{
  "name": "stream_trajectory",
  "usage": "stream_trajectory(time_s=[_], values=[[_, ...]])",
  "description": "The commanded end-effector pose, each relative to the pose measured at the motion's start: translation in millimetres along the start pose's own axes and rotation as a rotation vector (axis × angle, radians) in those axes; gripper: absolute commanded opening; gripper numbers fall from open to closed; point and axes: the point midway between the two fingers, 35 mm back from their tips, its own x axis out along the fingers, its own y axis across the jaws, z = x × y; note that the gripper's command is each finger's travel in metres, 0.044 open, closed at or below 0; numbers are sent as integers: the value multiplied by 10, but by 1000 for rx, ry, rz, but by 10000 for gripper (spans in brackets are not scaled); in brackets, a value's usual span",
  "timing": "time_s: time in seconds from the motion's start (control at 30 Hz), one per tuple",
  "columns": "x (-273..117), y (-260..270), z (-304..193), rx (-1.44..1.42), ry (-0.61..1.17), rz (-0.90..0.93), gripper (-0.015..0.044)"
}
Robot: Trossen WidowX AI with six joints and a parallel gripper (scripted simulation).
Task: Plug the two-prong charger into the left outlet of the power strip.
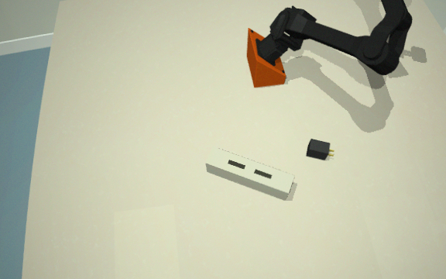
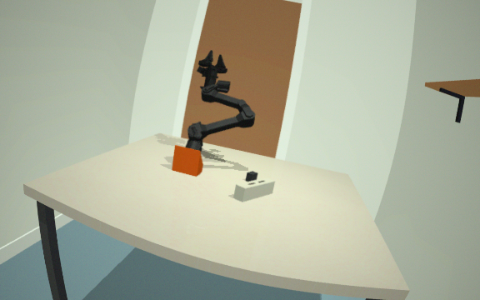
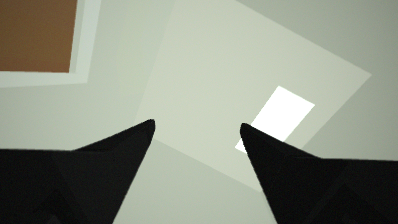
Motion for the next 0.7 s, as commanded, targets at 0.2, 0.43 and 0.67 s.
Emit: stream_trajectory(time_s=[0.2, 0.43, 0.67], values=[[31, -104, 95, 9, -15, -23, 440], [72, -266, 194, 20, -27, -60, 440], [113, -459, 264, 28, -31, -105, 440]])
